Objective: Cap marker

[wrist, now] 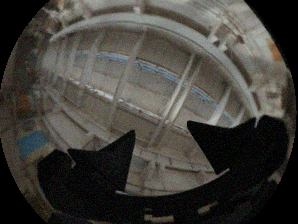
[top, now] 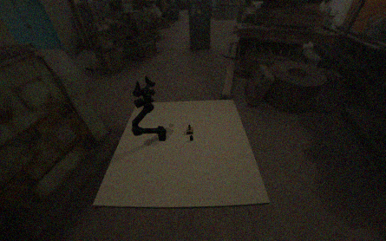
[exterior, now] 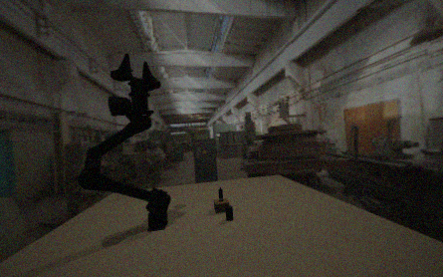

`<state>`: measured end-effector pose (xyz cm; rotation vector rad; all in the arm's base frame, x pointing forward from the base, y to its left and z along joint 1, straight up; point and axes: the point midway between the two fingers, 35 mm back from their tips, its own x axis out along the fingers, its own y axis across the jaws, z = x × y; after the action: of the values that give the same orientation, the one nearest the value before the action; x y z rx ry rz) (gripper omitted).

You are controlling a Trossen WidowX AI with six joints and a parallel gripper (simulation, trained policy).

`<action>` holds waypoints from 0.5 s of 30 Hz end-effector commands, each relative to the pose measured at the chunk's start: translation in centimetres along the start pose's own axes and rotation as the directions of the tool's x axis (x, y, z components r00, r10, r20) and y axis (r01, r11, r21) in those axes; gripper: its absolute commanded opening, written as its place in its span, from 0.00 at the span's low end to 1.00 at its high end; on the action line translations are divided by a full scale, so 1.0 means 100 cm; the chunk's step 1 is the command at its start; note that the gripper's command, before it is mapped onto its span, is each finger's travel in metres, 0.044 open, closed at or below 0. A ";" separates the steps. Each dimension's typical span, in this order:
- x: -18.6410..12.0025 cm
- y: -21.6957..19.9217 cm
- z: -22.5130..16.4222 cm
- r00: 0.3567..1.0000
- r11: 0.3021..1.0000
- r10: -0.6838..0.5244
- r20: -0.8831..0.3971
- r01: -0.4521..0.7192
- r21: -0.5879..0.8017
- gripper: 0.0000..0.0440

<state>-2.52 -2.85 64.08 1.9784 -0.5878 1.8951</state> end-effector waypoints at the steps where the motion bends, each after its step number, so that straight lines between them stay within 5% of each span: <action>1: 0.000 -0.002 0.001 1.000 1.000 -0.009 0.004 0.009 -0.001 0.85; 7: 0.000 -0.017 0.006 0.996 0.996 -0.084 0.030 0.084 -0.014 0.54; 15: -0.002 -0.036 0.013 0.980 0.982 -0.187 0.061 0.189 -0.022 0.58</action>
<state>0.40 -0.53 63.86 2.0088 -0.4346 1.7277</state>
